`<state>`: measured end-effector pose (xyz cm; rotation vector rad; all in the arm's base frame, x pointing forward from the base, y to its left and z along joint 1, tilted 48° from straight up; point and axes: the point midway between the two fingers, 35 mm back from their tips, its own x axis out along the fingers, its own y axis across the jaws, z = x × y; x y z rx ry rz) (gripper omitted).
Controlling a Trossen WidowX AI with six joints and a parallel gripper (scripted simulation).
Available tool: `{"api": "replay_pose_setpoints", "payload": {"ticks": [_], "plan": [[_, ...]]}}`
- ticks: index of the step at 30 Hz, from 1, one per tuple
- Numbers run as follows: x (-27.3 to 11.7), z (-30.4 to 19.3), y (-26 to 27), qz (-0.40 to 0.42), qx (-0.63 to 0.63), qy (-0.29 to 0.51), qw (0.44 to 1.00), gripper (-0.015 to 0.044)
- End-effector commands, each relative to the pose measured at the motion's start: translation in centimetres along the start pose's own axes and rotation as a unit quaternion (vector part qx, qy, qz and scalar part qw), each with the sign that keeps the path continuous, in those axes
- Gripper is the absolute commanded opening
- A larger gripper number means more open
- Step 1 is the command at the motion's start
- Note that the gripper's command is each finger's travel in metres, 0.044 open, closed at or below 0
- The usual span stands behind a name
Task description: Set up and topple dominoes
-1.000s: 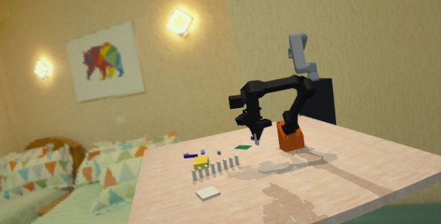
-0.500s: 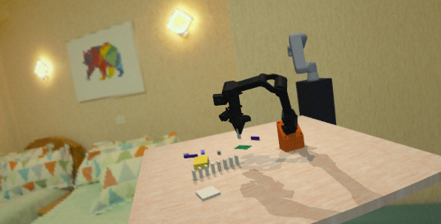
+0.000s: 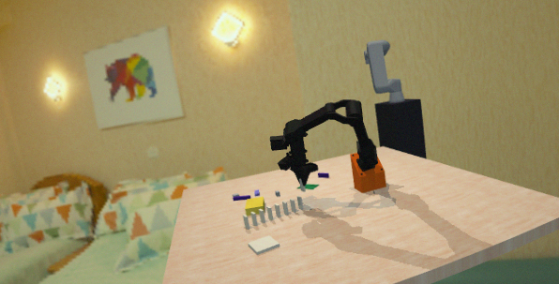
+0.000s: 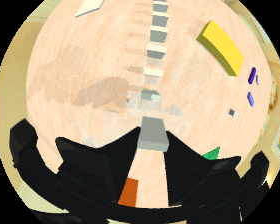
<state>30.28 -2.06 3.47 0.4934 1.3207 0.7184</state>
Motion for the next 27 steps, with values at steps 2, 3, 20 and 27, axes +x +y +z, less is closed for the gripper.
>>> {"api": "replay_pose_setpoints", "payload": {"ticks": [2,3,20,27], "plan": [[3.0,-0.2,0.3,0.006,0.002,0.002,1.0,0.0107],[3.5,-0.3,0.3,0.006,0.002,0.002,1.0,0.0107],[6.3,-0.8,0.8,0.011,0.002,0.002,1.0,0.0107],[6.3,-0.8,0.8,0.011,0.002,0.002,1.0,0.0238]]}}
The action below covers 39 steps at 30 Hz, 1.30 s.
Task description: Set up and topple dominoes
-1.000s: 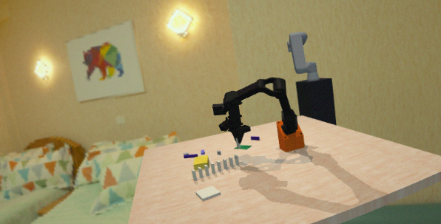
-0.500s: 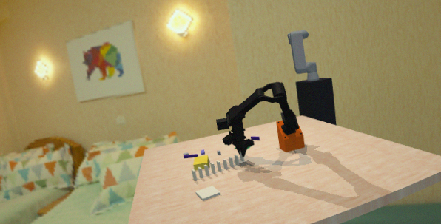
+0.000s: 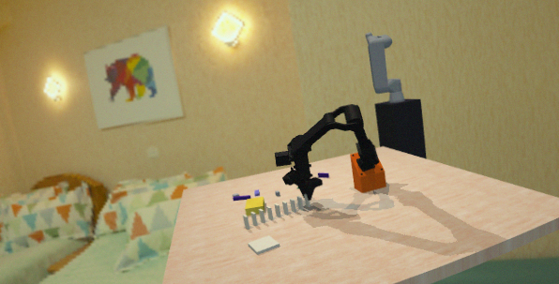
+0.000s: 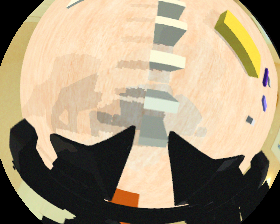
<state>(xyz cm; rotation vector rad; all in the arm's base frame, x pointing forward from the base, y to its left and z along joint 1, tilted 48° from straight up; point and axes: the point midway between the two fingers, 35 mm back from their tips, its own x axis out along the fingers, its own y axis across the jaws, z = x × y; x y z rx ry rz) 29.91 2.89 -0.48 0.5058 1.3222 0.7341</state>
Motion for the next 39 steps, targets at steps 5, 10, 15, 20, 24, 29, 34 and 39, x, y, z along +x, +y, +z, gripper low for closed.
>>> {"api": "replay_pose_setpoints", "payload": {"ticks": [5,10,15,20,24,29,34,39], "plan": [[0.1,0.0,0.1,0.002,0.001,-0.001,1.0,0.037],[0.1,0.0,0.1,0.002,0.001,-0.001,1.0,0.044],[-5.7,0.7,-0.7,-0.009,-0.001,-0.006,1.0,0.044],[-12.5,0.0,-0.2,-0.004,0.001,0.001,1.0,0.044],[-12.9,0.0,-0.1,-0.003,0.001,0.001,1.0,0.044],[-12.8,0.0,-0.1,-0.003,0.008,0.001,1.0,0.0414],[-11.2,-0.9,-0.2,-0.003,0.207,0.001,0.978,0.0282],[-9.3,-1.9,-0.3,-0.002,0.426,0.0,0.905,0.0151]]}}
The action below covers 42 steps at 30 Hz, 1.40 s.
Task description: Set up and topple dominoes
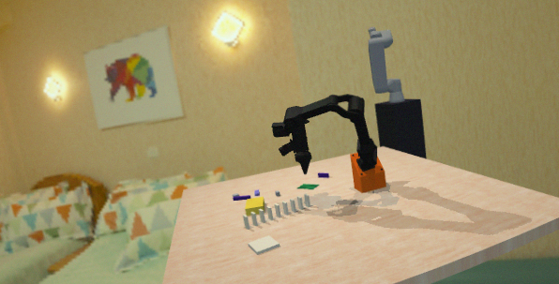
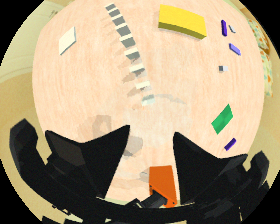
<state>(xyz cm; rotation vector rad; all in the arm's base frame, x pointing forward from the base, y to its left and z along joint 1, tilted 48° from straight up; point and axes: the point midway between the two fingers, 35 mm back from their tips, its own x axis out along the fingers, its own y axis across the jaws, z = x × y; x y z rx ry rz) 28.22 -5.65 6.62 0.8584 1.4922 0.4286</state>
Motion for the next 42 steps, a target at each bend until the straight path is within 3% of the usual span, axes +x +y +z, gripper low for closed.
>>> {"api": "replay_pose_setpoints", "payload": {"ticks": [1,6,9,42], "plan": [[2.2,-1.2,-0.4,0.001,0.26,0.001,0.966,0.0125],[4.0,-2.4,-0.8,0.001,0.475,0.002,0.88,0.0],[4.5,-2.7,-0.9,0.001,0.534,0.003,0.846,0.0],[4.5,-2.7,-0.9,0.001,0.534,0.003,0.846,0.0]]}}
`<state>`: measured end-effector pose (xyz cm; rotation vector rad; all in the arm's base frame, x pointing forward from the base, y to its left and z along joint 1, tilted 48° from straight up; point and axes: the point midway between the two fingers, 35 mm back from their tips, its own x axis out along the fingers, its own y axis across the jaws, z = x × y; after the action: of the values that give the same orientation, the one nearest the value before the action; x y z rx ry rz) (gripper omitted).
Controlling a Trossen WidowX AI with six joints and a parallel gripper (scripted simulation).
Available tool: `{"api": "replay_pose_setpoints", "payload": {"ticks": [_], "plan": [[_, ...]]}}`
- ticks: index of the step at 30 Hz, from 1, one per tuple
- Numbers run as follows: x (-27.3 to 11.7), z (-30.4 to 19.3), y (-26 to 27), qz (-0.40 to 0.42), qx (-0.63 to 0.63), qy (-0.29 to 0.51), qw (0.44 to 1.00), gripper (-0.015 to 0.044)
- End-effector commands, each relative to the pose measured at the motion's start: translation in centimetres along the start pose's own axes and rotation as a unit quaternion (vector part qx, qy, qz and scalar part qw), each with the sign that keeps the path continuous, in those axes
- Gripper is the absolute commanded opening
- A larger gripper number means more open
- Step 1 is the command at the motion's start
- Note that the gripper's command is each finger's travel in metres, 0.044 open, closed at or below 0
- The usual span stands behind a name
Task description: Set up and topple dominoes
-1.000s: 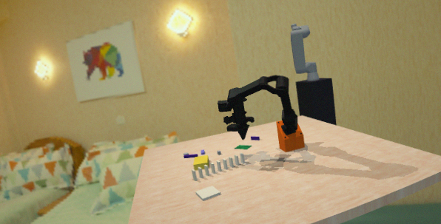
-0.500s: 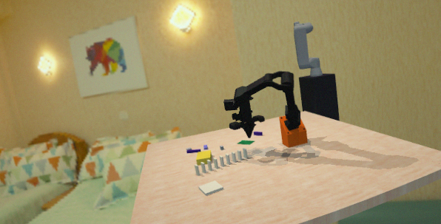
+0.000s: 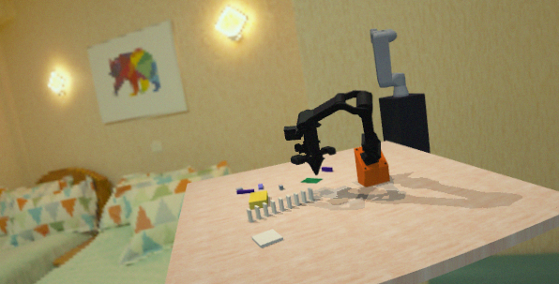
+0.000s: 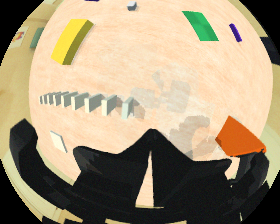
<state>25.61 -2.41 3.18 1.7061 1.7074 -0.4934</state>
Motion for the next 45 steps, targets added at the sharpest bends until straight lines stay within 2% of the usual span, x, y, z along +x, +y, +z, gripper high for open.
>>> {"api": "replay_pose_setpoints", "payload": {"ticks": [1,24,26,31,45], "plan": [[0.0,-0.1,0.1,0.002,0.001,0.001,1.0,0.0],[0.0,-0.1,0.1,0.002,0.001,0.001,1.0,0.0],[1.1,0.1,0.2,0.002,0.001,0.0,1.0,0.0],[7.8,-0.2,0.2,0.002,0.0,0.002,1.0,0.0],[8.0,-0.2,1.2,0.003,0.0,0.003,1.0,0.0]]}}
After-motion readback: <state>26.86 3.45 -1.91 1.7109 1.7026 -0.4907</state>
